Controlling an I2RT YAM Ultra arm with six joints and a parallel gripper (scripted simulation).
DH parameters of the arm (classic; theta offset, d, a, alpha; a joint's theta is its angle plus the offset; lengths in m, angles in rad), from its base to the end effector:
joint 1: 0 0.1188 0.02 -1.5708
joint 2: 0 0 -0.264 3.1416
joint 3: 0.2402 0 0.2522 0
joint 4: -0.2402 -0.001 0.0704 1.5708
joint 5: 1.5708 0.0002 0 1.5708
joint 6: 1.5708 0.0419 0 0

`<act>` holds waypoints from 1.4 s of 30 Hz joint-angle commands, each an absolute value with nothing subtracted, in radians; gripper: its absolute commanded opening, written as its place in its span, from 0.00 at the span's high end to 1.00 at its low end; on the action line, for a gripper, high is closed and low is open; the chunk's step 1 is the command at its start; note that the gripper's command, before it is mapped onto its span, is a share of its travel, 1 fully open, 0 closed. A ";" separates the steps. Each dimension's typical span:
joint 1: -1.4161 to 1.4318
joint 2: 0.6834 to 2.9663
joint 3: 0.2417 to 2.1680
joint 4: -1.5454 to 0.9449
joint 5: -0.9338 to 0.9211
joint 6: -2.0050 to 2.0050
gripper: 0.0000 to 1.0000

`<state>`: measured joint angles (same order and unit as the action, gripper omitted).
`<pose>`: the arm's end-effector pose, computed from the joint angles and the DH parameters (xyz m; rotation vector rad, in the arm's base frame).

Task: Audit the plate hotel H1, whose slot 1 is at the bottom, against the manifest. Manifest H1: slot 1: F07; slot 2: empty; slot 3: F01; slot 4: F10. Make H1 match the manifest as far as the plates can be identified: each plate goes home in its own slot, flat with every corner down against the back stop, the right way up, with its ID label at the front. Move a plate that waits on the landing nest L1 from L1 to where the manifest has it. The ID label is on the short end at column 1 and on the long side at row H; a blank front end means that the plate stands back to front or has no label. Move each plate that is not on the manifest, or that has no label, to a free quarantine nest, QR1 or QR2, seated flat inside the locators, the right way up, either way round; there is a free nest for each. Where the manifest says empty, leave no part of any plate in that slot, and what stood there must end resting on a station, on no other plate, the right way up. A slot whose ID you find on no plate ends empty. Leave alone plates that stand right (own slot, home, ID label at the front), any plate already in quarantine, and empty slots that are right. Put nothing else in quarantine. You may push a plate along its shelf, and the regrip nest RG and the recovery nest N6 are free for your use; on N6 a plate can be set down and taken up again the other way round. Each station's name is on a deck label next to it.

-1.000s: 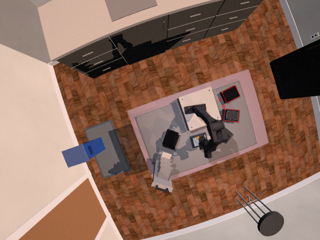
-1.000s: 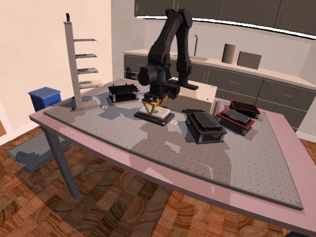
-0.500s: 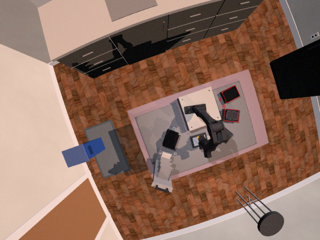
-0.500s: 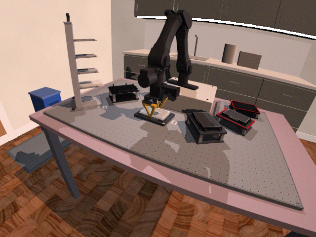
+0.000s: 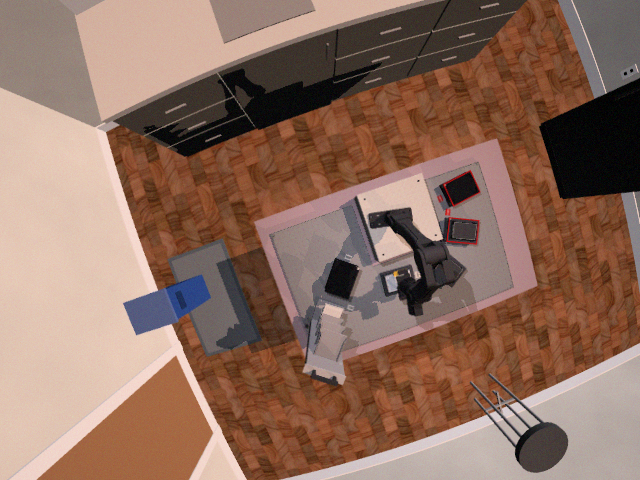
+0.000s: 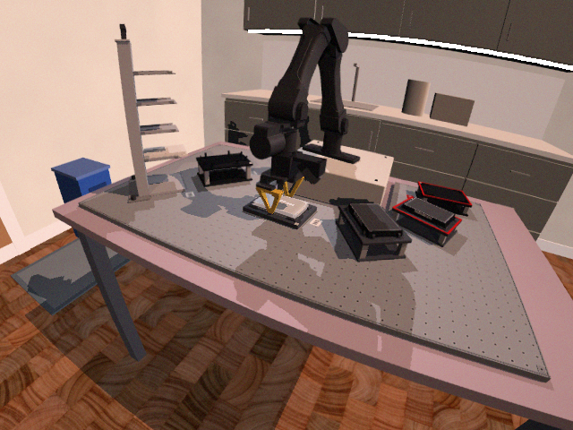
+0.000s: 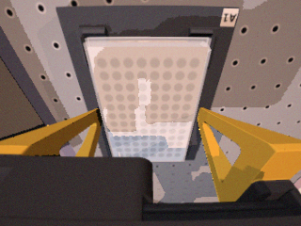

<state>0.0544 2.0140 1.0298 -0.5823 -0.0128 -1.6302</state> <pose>0.3185 0.0189 0.0742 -2.3352 2.0834 0.0093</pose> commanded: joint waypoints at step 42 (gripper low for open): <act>0.056 1.848 1.135 -0.843 -0.013 -1.447 0.00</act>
